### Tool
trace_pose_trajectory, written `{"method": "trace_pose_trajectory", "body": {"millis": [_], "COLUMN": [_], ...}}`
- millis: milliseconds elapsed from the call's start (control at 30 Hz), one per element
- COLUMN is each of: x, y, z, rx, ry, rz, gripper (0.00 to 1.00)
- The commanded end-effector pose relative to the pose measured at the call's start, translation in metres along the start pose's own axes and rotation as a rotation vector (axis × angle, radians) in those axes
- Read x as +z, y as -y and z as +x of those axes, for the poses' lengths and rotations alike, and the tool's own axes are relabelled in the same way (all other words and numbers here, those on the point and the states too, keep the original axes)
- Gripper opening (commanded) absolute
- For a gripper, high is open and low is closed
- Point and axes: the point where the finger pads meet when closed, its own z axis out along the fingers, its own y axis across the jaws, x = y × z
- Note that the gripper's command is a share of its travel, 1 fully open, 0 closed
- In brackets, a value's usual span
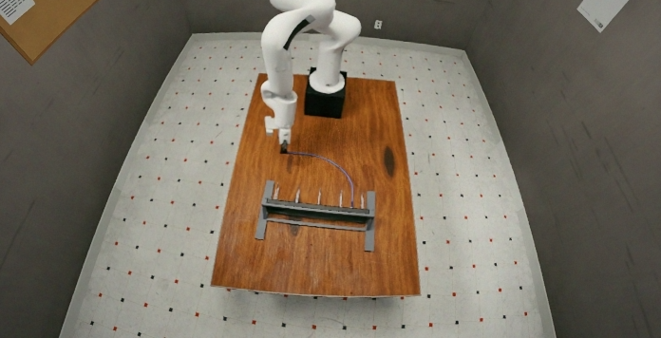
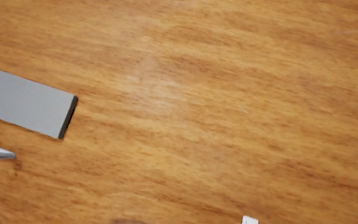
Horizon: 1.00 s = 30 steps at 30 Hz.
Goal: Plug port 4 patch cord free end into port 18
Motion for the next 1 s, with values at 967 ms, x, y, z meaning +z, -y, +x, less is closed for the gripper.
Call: {"method": "trace_pose_trajectory", "body": {"millis": [967], "x": [0.01], "y": [-0.016], "z": [-0.027], "rx": [0.259], "ry": [0.125], "rz": [-0.057], "gripper": [1.0]}}
